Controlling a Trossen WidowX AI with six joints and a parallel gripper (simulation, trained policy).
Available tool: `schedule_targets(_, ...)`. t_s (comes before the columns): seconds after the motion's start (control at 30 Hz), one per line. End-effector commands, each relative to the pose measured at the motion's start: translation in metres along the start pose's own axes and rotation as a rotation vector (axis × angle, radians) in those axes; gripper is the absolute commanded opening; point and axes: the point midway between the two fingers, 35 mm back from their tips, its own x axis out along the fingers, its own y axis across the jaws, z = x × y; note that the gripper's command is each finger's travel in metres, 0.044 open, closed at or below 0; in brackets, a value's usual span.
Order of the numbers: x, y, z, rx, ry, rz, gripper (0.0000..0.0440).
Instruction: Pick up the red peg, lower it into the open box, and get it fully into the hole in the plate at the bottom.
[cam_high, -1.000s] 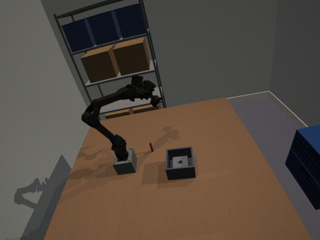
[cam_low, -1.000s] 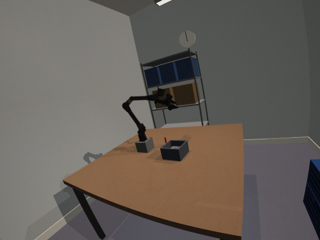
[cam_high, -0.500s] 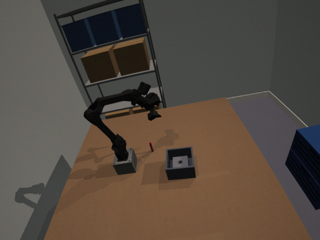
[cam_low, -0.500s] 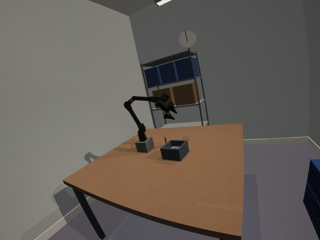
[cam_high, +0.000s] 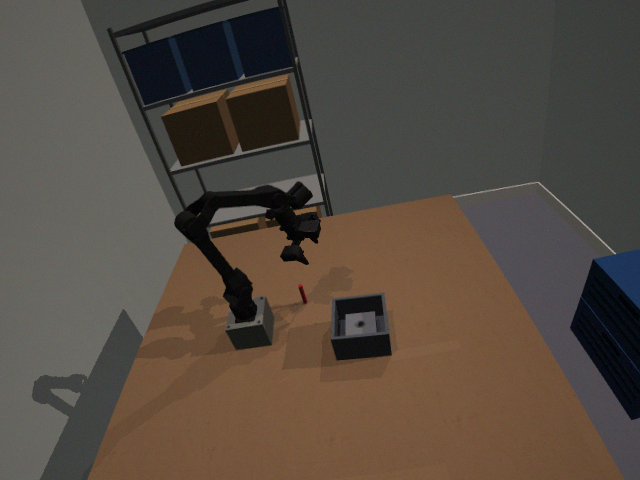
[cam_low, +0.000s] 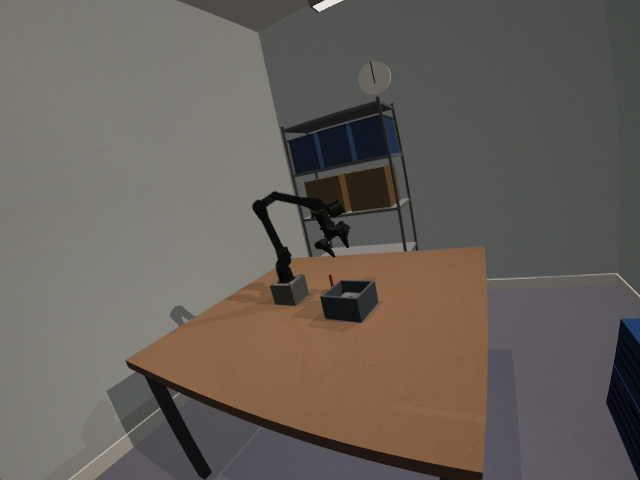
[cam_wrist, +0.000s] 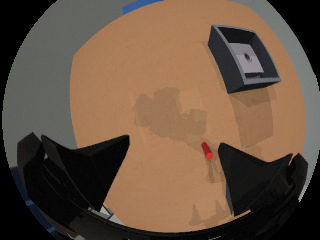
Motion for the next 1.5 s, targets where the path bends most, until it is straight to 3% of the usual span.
schedule_targets(0.0, 0.009, -0.017, -0.006, 0.071, 0.03, -0.087, 0.0434)
schedule_targets(0.53, 0.047, -0.064, -0.027, 0.341, 0.1, -0.335, 0.041)
schedule_targets(1.2, 0.111, -0.077, -0.051, 0.493, 0.085, -0.313, 0.04)
schedule_targets(1.3, 0.116, -0.08, -0.055, 0.503, 0.088, -0.313, 0.0372)
schedule_targets(1.47, 0.122, -0.084, -0.062, 0.531, 0.109, -0.325, 0.0254)
